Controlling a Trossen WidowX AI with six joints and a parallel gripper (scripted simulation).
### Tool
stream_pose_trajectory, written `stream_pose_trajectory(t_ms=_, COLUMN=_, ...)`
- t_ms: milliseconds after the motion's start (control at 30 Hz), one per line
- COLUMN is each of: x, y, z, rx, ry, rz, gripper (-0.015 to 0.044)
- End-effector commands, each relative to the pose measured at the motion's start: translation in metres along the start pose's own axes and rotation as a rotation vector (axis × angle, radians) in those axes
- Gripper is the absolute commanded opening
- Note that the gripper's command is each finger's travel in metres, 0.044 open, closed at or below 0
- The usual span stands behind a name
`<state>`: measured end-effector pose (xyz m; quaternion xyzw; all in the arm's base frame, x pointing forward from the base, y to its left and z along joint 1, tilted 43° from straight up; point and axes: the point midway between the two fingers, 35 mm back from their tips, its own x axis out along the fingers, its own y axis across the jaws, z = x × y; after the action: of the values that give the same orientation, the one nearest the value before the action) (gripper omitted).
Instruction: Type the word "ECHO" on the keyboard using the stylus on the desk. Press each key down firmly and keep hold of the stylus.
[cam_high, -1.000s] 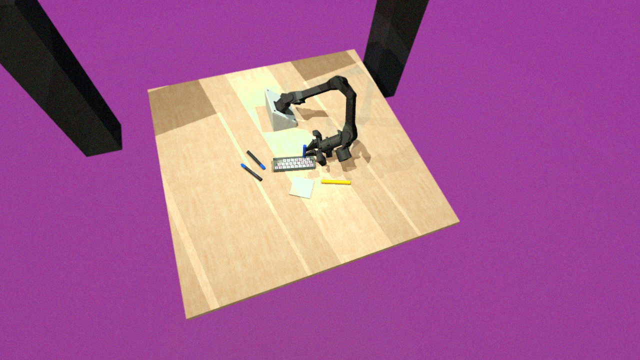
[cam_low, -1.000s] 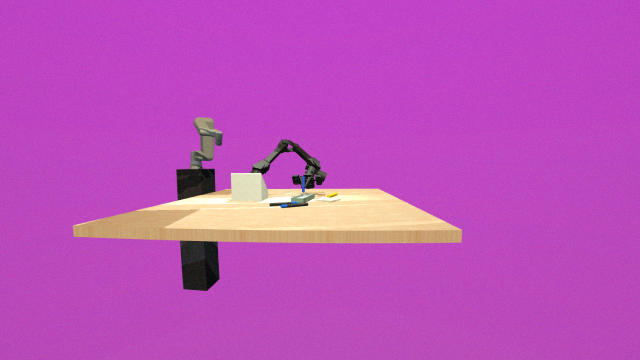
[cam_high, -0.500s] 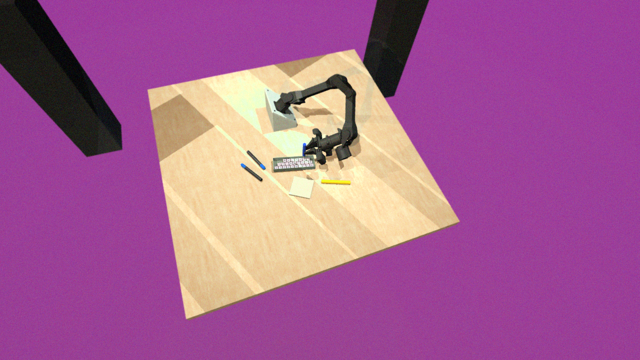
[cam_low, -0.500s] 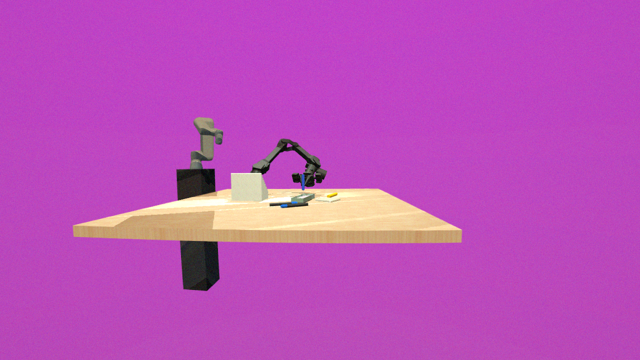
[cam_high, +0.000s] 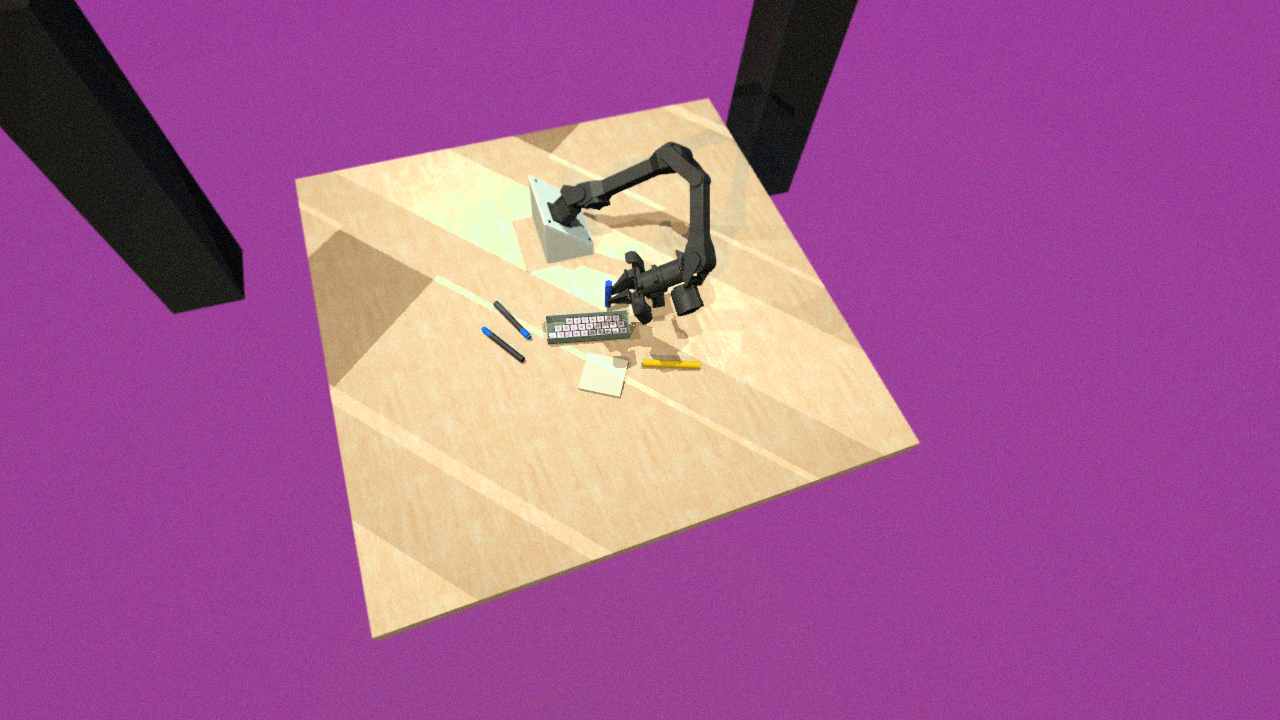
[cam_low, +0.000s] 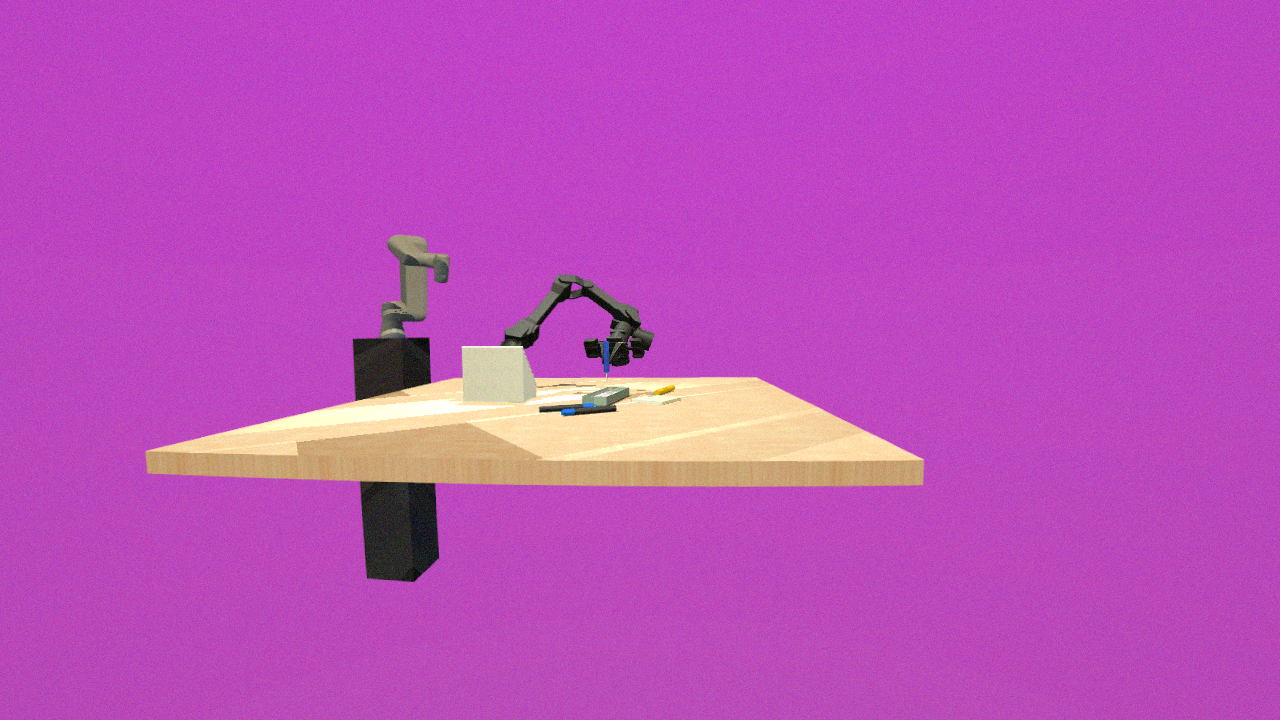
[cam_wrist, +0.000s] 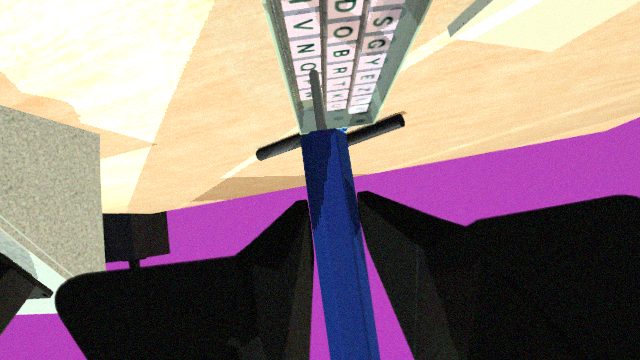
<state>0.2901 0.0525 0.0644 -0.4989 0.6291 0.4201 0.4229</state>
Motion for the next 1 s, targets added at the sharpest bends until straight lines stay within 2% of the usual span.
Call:
stream_pose_trajectory(t_ms=0, x=0.007, y=-0.005, z=-0.004, rx=-0.005, ry=0.002, rz=0.000, gripper=0.0000)
stream_pose_trajectory(t_ms=233, x=0.022, y=-0.019, z=-0.017, rx=-0.012, ry=0.005, rz=-0.003, gripper=0.0000)
stream_pose_trajectory(t_ms=600, x=0.032, y=-0.018, z=0.001, rx=-0.012, ry=0.004, rz=-0.003, gripper=0.0000)
stream_pose_trajectory(t_ms=700, x=0.034, y=-0.019, z=0.002, rx=-0.012, ry=0.004, rz=-0.003, gripper=0.0079)
stream_pose_trajectory(t_ms=967, x=0.036, y=-0.019, z=0.005, rx=-0.012, ry=0.004, rz=-0.003, gripper=0.0081)
